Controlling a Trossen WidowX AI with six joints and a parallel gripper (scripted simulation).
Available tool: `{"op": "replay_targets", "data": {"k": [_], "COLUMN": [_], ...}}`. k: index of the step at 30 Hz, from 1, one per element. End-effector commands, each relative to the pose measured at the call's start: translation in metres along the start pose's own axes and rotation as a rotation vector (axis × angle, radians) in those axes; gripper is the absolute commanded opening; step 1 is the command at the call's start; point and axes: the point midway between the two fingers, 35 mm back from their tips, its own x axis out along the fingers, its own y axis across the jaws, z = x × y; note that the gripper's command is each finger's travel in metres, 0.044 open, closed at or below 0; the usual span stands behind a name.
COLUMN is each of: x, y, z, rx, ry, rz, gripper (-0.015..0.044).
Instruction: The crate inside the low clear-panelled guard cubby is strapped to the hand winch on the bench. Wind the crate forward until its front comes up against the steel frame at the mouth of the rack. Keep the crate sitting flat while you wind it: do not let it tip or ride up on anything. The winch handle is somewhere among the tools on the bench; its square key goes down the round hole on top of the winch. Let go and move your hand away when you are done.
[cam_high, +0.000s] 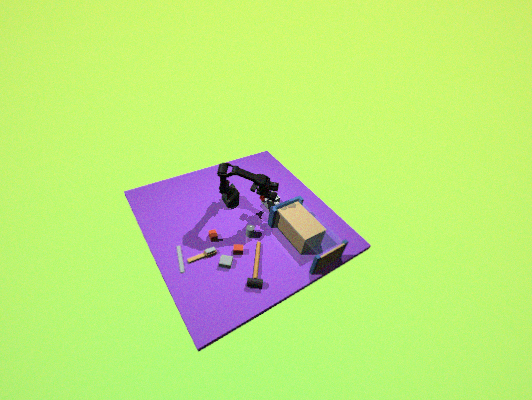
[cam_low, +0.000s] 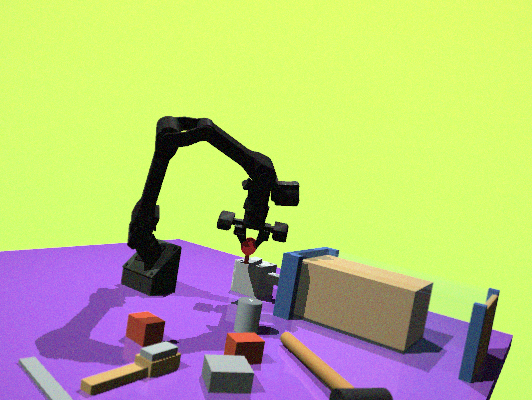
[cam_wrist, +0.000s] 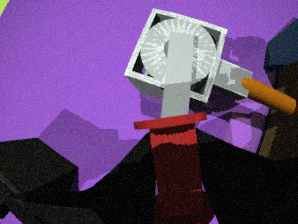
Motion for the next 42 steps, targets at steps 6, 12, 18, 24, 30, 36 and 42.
{"op": "replay_targets", "data": {"k": [6, 12, 18, 24, 30, 36, 42], "x": [-0.002, -0.002, -0.002, -0.001, -0.001, 0.000, 0.002], "y": [-0.030, -0.037, -0.044, -0.052, -0.059, -0.066, -0.072], "z": [-0.003, -0.002, -0.001, 0.001, 0.004, 0.007, 0.010], "rx": [0.009, 0.009, 0.009, 0.009, 0.009, 0.009, 0.009], "ry": [0.007, 0.007, 0.007, 0.007, 0.007, 0.007, 0.006], "rz": [-0.050, -0.050, -0.051, -0.051, -0.052, -0.052, -0.053], "gripper": [0.0000, 0.0000, 0.0000, 0.0000, 0.0000, 0.0000, 0.0000]}}
